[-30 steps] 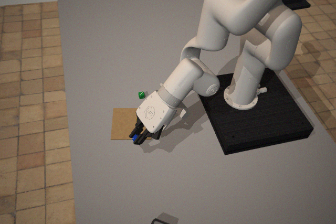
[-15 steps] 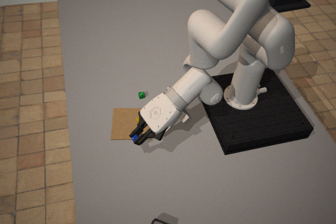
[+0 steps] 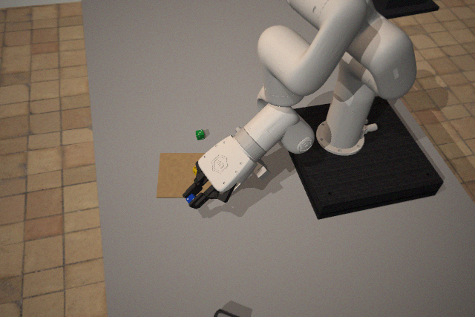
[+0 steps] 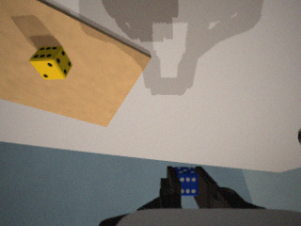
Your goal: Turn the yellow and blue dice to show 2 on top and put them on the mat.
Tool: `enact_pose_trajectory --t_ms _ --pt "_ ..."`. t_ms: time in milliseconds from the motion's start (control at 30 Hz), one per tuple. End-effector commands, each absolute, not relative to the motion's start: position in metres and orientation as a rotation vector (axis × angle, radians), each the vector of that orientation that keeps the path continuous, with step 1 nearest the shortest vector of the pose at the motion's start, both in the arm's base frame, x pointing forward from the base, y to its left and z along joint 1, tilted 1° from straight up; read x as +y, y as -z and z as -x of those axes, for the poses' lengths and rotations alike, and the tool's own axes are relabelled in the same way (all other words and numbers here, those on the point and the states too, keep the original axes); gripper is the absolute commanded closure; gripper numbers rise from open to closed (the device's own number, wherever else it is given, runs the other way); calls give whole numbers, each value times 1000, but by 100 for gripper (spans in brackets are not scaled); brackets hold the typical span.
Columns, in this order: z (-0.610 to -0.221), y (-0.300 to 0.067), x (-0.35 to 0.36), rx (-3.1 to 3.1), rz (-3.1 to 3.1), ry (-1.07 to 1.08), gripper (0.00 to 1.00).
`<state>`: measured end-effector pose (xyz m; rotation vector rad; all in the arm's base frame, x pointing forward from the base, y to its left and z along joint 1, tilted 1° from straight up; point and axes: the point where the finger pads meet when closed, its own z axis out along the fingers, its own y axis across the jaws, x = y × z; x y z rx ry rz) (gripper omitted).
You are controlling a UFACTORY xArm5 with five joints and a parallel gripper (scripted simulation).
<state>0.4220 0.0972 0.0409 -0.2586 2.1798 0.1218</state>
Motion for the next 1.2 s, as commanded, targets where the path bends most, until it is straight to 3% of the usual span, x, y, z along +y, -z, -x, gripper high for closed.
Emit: enact_pose_trajectory --t_ms 0,533,1167 --pt "-423 -26 97 2177 258 -122 85" --pt "-423 19 96 2177 257 -120 85" --pt "-423 22 96 2177 257 -120 85"
